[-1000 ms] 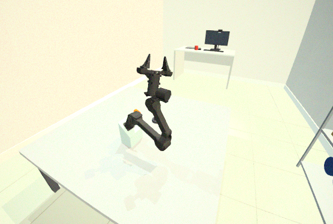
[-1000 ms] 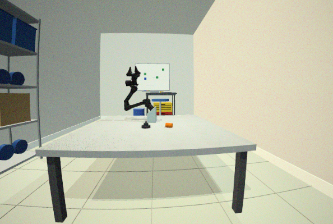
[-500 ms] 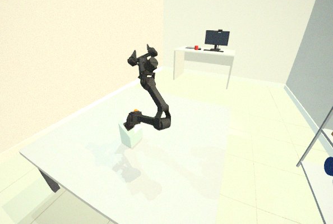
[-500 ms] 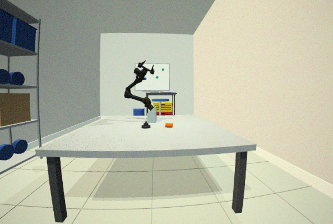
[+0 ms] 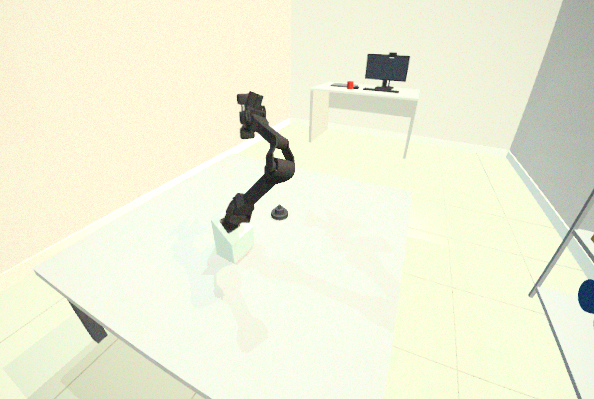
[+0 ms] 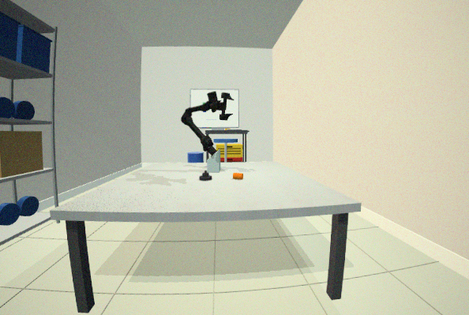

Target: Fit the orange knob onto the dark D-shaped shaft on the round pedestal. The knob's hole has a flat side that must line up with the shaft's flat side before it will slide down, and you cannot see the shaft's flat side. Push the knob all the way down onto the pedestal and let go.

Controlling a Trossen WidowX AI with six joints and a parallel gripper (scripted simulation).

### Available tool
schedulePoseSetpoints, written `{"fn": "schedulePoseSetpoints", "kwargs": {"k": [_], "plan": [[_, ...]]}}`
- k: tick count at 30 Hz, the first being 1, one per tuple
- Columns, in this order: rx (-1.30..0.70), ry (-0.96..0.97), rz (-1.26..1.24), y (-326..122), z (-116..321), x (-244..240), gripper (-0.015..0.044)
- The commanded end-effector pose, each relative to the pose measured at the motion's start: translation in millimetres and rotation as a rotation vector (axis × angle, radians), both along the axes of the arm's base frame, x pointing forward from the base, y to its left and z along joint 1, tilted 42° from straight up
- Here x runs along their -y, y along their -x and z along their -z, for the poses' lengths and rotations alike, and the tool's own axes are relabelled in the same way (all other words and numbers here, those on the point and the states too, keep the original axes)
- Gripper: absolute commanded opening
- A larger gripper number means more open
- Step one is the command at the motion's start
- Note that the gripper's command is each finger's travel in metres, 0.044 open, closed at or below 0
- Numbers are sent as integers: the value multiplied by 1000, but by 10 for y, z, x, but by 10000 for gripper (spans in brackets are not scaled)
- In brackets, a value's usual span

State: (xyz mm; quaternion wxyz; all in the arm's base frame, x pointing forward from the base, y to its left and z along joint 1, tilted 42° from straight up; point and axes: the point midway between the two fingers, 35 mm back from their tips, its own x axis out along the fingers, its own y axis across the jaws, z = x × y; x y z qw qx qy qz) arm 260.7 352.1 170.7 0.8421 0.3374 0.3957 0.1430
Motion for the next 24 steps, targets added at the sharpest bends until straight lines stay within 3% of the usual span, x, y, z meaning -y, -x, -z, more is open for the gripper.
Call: {"fn": "schedulePoseSetpoints", "kwargs": {"k": [1,14,24], "plan": [[8,408,-99,-277,689,157,440],[-188,1289,-644,-575,2174,923,440],[-533,1666,-1335,-452,3069,1738,440]]}}
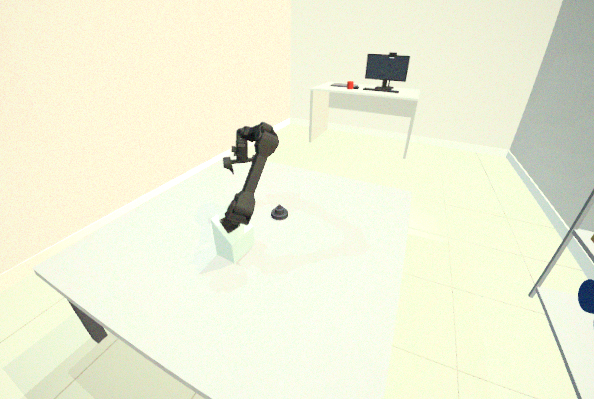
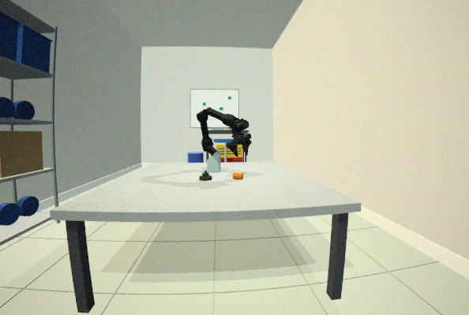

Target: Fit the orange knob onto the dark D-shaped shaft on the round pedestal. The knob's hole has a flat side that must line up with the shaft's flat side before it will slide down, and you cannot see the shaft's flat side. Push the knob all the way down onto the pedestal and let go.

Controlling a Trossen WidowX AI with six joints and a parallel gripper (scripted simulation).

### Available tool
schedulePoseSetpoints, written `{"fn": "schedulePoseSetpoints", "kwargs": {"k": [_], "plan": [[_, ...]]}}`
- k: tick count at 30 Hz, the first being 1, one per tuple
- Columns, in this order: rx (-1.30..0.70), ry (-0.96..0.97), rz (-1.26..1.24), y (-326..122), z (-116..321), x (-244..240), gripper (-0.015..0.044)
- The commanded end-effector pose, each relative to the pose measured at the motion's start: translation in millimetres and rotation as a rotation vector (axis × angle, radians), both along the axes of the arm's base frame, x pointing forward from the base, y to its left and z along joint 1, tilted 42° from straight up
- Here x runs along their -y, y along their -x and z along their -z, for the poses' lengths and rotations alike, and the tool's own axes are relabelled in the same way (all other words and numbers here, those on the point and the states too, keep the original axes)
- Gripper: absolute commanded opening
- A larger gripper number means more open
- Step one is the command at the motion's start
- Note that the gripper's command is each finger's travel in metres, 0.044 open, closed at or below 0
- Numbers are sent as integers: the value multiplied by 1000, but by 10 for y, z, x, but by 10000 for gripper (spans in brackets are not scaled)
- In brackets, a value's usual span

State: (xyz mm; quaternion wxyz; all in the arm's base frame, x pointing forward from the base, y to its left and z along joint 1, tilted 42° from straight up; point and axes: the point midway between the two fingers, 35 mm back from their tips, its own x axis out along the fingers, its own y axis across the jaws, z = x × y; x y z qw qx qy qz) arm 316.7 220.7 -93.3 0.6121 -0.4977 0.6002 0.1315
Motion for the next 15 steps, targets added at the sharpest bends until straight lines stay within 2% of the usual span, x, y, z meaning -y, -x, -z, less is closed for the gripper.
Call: {"fn": "schedulePoseSetpoints", "kwargs": {"k": [1,12,15], "plan": [[-322,276,-217,131,490,493,440],[-368,306,-245,150,558,567,440],[-368,307,-245,133,714,705,440]]}}
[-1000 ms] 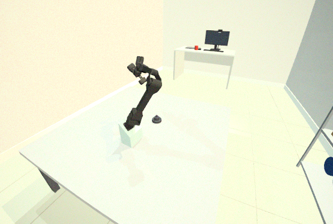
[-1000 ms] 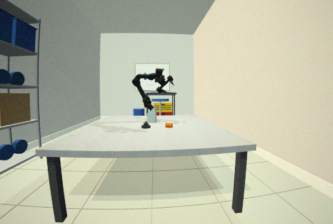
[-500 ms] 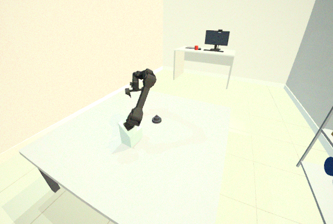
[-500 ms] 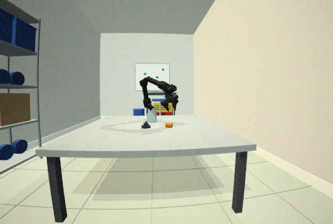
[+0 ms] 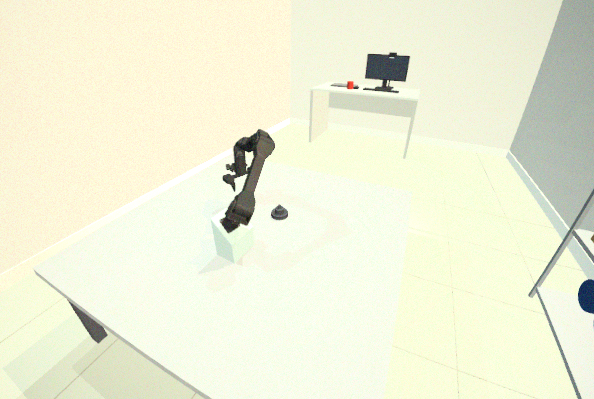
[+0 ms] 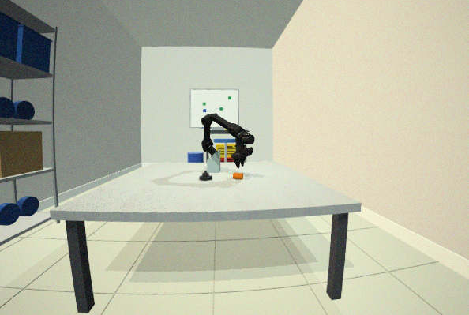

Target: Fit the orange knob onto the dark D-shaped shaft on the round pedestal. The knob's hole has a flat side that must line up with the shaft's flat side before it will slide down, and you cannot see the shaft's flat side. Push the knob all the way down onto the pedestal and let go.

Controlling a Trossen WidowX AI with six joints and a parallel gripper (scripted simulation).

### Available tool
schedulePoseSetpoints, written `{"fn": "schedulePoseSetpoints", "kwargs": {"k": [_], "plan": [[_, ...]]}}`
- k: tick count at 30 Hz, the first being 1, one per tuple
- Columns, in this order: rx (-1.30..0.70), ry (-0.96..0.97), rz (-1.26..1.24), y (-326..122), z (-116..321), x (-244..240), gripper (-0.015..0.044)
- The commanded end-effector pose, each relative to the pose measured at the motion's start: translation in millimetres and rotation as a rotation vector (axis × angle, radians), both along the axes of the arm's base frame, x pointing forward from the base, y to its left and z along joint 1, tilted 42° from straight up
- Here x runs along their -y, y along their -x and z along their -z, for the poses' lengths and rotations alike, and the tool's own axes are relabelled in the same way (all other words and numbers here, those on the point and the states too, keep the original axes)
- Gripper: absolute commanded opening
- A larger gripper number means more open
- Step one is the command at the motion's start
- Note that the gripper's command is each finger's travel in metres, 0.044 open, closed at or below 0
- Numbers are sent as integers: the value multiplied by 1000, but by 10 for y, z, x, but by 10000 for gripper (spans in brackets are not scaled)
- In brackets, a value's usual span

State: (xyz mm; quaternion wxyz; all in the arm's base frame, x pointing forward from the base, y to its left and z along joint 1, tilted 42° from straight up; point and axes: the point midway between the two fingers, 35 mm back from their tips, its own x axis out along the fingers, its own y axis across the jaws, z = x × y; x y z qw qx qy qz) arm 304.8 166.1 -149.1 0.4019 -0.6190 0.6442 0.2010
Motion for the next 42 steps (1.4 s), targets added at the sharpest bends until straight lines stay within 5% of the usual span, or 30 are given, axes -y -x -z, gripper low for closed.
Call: {"fn": "schedulePoseSetpoints", "kwargs": {"k": [1,38,42], "plan": [[-18,20,-1,13,171,172,440],[-17,22,-1,-22,512,476,440],[-17,22,-1,-22,512,476,335]]}}
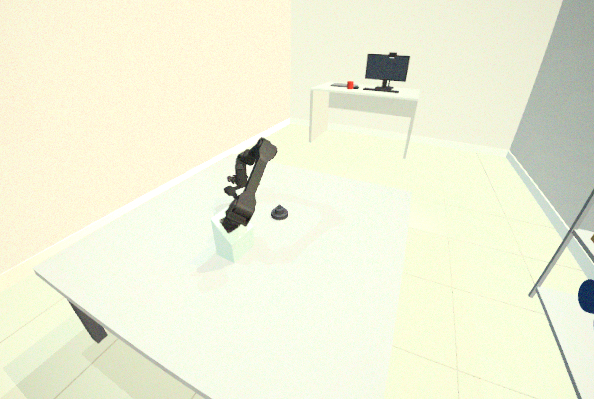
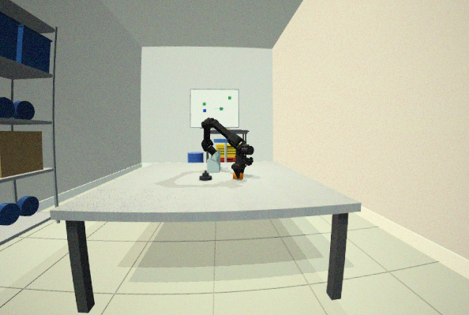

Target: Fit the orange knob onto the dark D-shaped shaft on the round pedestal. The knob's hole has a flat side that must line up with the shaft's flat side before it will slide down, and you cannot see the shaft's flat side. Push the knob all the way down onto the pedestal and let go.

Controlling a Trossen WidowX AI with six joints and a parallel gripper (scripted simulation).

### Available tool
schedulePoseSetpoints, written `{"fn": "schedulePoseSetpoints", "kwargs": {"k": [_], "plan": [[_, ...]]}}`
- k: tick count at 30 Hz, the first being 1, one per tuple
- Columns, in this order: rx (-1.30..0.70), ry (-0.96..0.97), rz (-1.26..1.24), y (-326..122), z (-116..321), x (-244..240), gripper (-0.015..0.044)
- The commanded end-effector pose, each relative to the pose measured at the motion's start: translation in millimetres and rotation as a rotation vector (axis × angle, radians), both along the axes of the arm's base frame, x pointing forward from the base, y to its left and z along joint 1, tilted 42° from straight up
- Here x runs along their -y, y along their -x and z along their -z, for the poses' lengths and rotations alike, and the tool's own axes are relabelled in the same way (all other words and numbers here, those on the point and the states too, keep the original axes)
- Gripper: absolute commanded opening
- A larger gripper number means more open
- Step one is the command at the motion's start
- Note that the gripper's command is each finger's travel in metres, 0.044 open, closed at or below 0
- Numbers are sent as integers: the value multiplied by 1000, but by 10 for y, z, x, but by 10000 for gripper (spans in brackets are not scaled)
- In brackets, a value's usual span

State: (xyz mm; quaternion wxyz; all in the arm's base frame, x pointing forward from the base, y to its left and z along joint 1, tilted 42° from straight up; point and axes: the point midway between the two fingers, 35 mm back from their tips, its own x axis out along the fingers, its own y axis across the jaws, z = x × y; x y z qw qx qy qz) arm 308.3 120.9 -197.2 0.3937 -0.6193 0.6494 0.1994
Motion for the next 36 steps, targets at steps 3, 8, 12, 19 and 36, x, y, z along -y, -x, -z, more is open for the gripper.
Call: {"fn": "schedulePoseSetpoints", "kwargs": {"k": [3,8,12,19,36], "plan": [[-5,8,-5,13,31,24,256],[-5,8,-5,13,31,24,240],[-5,8,-5,13,31,24,240],[-5,8,-5,13,31,24,200],[15,-116,-29,30,-55,29,179]]}}
